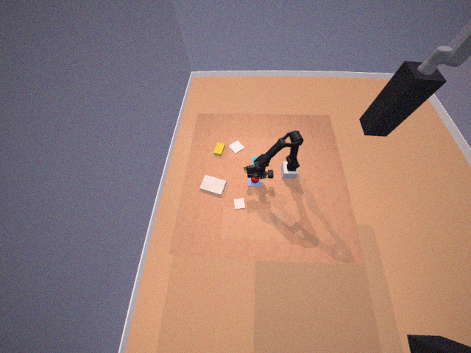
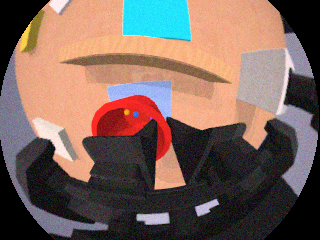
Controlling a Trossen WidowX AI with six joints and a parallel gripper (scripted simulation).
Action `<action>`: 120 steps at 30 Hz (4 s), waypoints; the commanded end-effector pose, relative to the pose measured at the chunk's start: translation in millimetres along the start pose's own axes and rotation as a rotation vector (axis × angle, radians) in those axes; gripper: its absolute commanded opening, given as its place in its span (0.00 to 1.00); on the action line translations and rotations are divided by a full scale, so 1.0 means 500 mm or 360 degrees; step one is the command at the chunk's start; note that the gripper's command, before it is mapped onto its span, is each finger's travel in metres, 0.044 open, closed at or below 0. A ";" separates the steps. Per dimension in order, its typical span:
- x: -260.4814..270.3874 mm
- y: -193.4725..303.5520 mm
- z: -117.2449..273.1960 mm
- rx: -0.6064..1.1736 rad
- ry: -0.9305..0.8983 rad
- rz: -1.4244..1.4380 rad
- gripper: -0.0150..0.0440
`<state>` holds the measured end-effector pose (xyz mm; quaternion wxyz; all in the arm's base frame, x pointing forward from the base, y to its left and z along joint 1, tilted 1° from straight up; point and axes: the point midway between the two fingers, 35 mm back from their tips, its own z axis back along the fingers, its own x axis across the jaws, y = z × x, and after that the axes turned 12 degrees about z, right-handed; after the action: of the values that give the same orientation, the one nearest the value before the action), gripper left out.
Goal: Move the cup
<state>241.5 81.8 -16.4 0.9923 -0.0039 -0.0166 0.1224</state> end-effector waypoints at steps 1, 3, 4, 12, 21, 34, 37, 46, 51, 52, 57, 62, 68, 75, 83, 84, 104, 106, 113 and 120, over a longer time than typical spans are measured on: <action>0.000 0.000 0.001 0.0000 -0.0001 0.0000 0.31; 0.000 0.000 0.001 0.0000 -0.0001 0.0000 0.29; 0.000 0.000 0.001 0.0000 -0.0001 0.0000 0.28; 0.003 0.000 0.014 -0.0001 -0.0002 -0.0001 0.25; 0.007 0.002 0.086 -0.0004 -0.0002 -0.0004 0.25; 0.008 0.006 0.150 -0.0007 -0.0002 -0.0008 0.25; 0.008 0.007 0.145 0.0001 -0.0004 0.0004 0.25; 0.008 0.007 0.145 0.0001 -0.0004 0.0004 0.25; 0.008 0.006 0.145 0.0001 -0.0004 0.0003 0.25; 0.007 0.005 0.145 0.0001 -0.0003 0.0003 0.25; 0.002 -0.010 0.146 -0.0003 -0.0003 0.0000 0.25; -0.006 -0.028 0.146 -0.0006 -0.0002 -0.0002 0.25; -0.014 -0.050 0.147 -0.0010 -0.0001 -0.0004 0.25; -0.024 -0.075 0.148 -0.0013 0.0000 -0.0006 0.25; -0.034 -0.101 0.149 -0.0016 0.0000 -0.0006 0.25; -0.036 -0.105 0.149 -0.0016 0.0001 -0.0007 0.25; -0.063 -0.169 0.152 -0.0022 0.0003 -0.0007 0.25; -0.065 -0.175 0.152 -0.0023 0.0003 -0.0007 0.25; -0.075 -0.196 0.153 -0.0025 0.0004 -0.0007 0.25; -0.084 -0.216 0.154 -0.0027 0.0005 -0.0007 0.25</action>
<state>226.0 -28.3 60.2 0.9929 -0.0121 -0.0174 0.1167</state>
